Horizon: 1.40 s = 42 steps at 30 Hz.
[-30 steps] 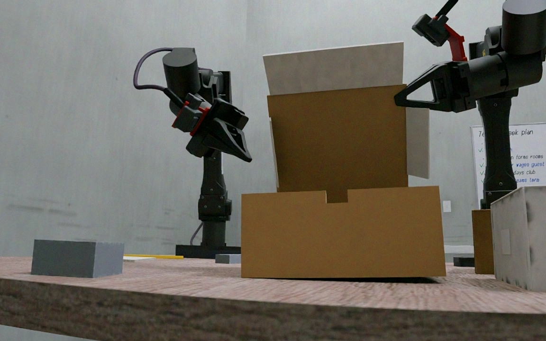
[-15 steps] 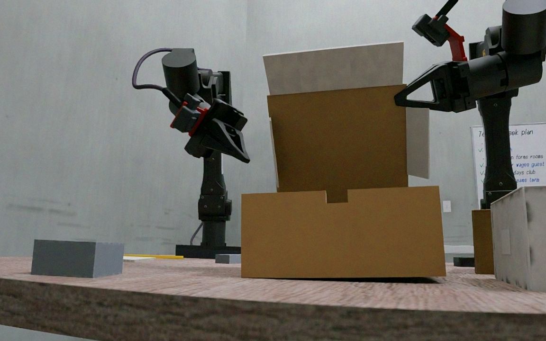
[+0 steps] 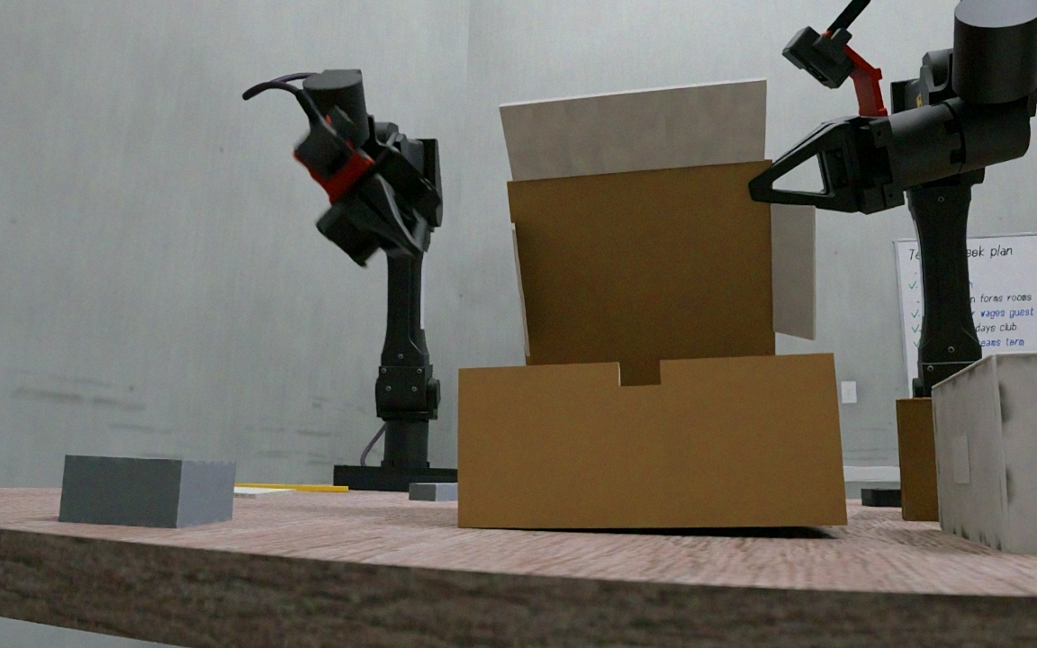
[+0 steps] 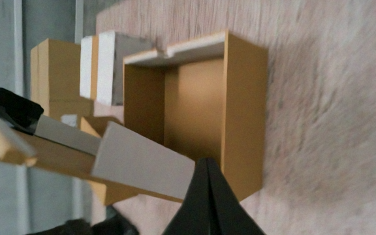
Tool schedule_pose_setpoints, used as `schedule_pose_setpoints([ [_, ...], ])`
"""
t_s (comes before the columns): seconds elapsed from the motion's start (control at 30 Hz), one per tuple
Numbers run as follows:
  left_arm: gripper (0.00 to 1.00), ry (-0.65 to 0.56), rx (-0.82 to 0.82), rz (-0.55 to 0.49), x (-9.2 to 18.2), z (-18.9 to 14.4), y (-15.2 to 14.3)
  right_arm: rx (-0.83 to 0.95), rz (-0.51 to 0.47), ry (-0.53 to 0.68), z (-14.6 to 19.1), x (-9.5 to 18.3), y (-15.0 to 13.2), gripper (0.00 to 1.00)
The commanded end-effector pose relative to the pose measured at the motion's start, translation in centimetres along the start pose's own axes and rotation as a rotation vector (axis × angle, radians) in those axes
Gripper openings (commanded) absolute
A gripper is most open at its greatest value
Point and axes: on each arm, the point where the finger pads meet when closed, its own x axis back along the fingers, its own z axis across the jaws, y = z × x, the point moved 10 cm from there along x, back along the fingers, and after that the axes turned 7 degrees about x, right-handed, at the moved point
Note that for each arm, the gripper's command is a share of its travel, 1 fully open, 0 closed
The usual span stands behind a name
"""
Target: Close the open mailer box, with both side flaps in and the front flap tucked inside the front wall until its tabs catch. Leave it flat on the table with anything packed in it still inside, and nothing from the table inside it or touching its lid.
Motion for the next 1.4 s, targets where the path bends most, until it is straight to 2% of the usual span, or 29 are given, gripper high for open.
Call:
schedule_pose_setpoints([
  [0.0, 0.01, 0.012, -0.009, 0.019, -0.4, -0.7, -0.2, 0.159, -0.185, -0.014, 1.1, 3.4, 1.6, 0.01],
  [0.13, 0.01, 0.012, -0.009, 0.019, -0.4, -0.7, -0.2, 0.19, -0.207, -0.024, 1.2, 3.8, 1.5, 0.01],
  [0.6, 0.01, 0.012, -0.009, 0.019, -0.4, -0.7, -0.2, 0.434, -0.537, -0.193, 1.8, 11.7, 2.4, 0.01],
  [0.7, 0.01, 0.012, -0.009, 0.019, -0.4, -0.7, -0.2, 0.446, -0.548, -0.208, 1.6, 11.8, 2.3, 0.01],
  [1.17, 0.01, 0.012, -0.009, 0.019, -0.4, -0.7, -0.2, 0.622, -0.82, -0.428, 2.2, 18.8, 1.3, 0.01],
  [1.27, 0.01, 0.012, -0.009, 0.019, -0.4, -0.7, -0.2, 0.63, -0.823, -0.432, 2.2, 18.8, 1.3, 0.01],
  [1.37, 0.01, 0.012, -0.009, 0.019, -0.4, -0.7, -0.2, 0.662, -0.884, -0.486, 2.5, 20.5, 0.7, 0.01],
])
